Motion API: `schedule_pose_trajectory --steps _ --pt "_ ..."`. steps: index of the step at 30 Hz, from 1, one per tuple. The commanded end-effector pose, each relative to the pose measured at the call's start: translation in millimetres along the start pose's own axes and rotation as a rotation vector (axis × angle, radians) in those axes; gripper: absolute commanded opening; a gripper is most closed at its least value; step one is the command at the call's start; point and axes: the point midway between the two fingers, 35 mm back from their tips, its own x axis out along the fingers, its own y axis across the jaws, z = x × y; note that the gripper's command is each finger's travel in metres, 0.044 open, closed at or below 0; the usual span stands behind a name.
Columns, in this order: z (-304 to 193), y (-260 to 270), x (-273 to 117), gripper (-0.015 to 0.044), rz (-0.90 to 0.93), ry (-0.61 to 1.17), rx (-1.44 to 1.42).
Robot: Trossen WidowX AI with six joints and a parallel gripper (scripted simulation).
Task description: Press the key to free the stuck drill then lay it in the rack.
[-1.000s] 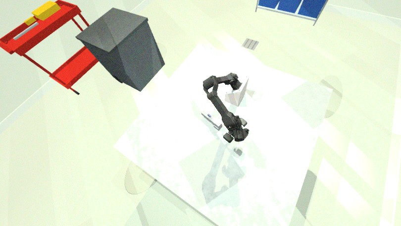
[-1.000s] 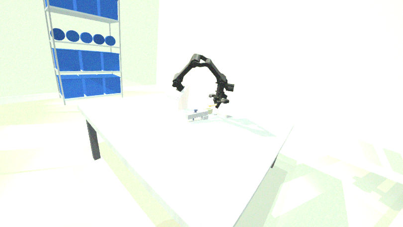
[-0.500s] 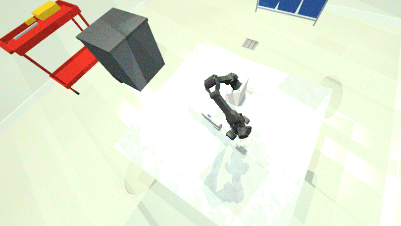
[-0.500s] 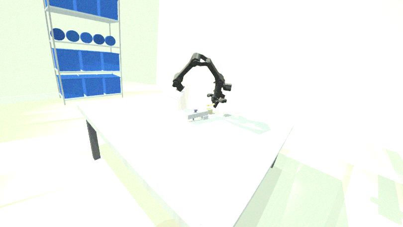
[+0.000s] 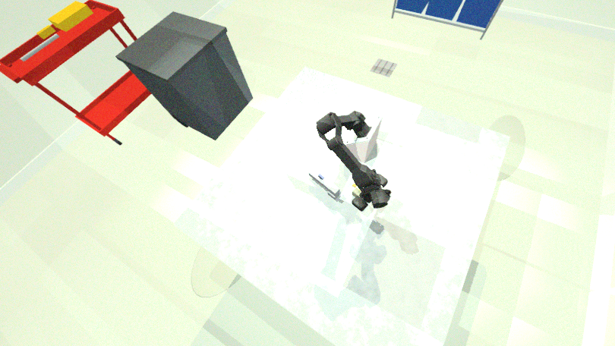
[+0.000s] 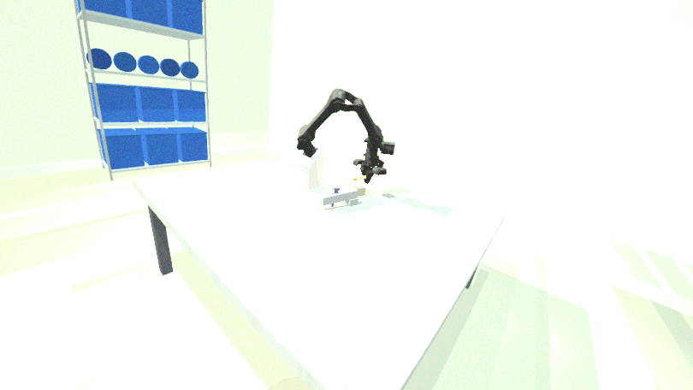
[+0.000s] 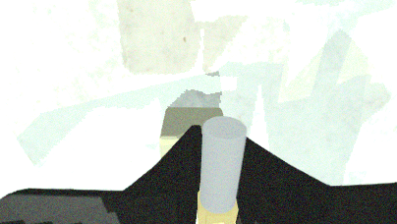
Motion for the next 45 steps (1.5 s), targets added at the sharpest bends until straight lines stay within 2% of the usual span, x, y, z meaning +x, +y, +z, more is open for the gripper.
schedule_pose_trajectory --steps 1,16,45 --pt "2.8 8.1 0.6 0.0000 0.001 -0.001 0.003" --pt "2.2 6.8 27.1 0.0000 0.001 0.001 0.003" --pt "3.0 5.1 53.4 0.0000 0.000 0.002 0.003"
